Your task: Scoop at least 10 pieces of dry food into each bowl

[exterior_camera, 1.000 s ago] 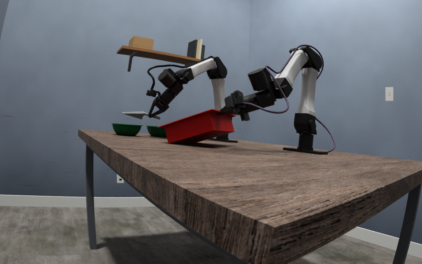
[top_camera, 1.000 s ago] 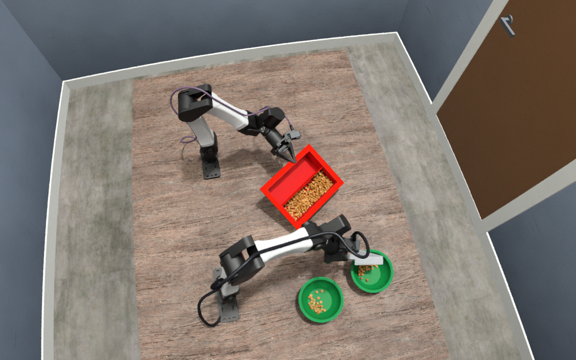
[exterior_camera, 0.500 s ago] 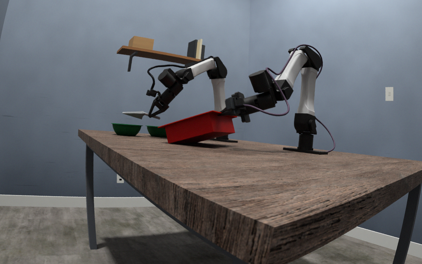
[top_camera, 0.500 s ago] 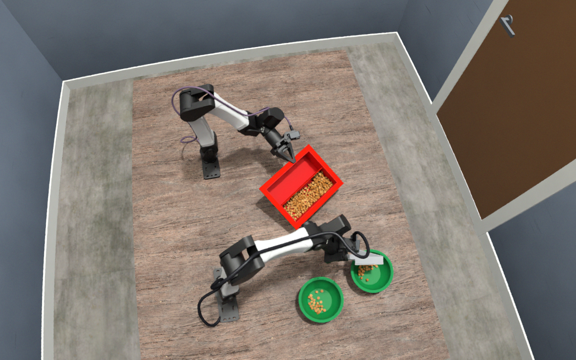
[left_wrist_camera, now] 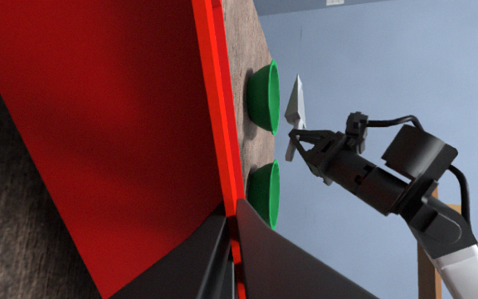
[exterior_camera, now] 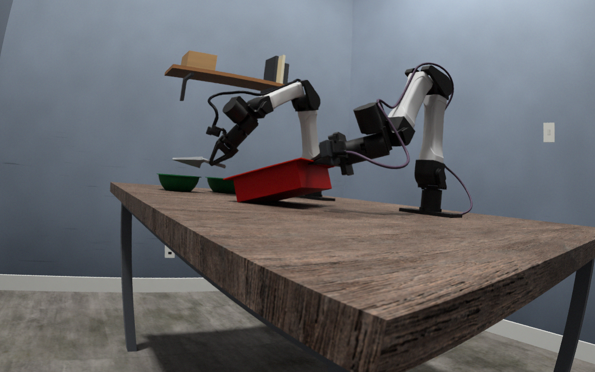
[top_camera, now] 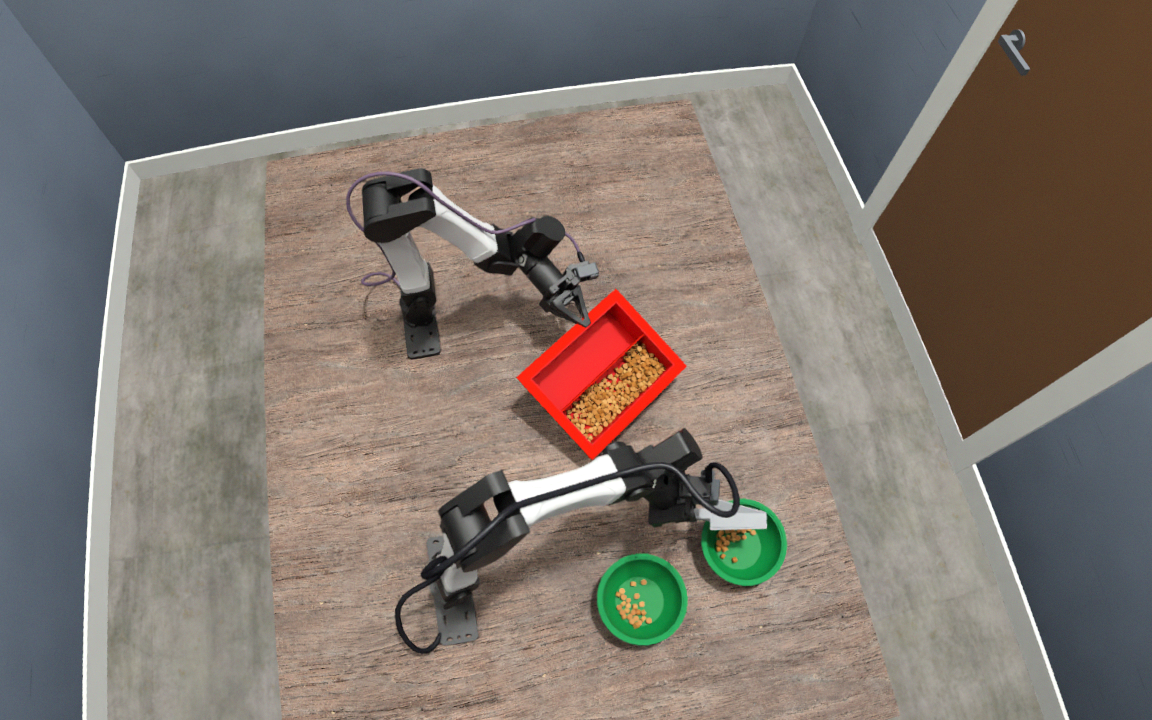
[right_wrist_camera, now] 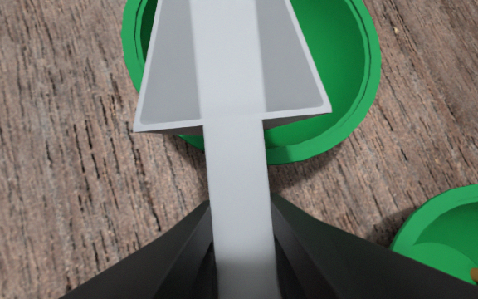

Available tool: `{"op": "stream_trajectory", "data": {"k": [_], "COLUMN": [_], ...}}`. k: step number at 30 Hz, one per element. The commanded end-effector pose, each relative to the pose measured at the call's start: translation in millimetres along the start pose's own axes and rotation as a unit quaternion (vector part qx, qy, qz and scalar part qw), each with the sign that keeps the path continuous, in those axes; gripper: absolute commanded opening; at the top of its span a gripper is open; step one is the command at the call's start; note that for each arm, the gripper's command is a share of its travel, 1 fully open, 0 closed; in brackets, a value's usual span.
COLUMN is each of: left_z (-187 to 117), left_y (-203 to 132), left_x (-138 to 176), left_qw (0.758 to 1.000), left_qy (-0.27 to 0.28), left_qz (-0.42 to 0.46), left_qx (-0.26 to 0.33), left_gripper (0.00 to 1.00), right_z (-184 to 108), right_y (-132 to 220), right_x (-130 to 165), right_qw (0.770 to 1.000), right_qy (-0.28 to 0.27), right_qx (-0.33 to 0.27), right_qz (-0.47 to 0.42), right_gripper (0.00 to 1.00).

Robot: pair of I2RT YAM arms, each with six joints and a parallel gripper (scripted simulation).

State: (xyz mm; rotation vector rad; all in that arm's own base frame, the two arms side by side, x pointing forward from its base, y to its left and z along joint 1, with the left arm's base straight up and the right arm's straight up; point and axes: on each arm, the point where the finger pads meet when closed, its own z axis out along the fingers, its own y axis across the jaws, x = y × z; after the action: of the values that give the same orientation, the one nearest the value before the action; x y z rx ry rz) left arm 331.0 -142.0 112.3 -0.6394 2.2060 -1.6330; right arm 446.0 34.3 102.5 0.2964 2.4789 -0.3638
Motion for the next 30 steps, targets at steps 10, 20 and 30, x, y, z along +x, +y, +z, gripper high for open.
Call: {"op": "stream_trajectory", "data": {"k": [10, 20, 30], "left_z": [-1.9, -2.4, -4.8], "left_y": [0.6, -4.1, 7.9], "left_x": [-2.9, -4.6, -3.7], "left_qw": [1.0, 0.999, 0.999], "left_qy": [-0.008, -0.013, -0.012], "left_qz": [0.013, 0.027, 0.013], "left_qx": [0.019, 0.03, 0.032], "left_gripper": [0.0, 0.0, 0.0], "right_z": [-15.4, -15.4, -15.4], "right_y": [-7.7, -7.6, -7.6], "right_x": [-20.6, -20.8, -20.8], "right_qw": [0.999, 0.999, 0.999], "right_qy": [-0.036, -0.036, -0.036], "right_qx": [-0.001, -0.002, -0.002], "right_qz": [0.017, 0.017, 0.017], "right_gripper": [0.0, 0.0, 0.0]}}
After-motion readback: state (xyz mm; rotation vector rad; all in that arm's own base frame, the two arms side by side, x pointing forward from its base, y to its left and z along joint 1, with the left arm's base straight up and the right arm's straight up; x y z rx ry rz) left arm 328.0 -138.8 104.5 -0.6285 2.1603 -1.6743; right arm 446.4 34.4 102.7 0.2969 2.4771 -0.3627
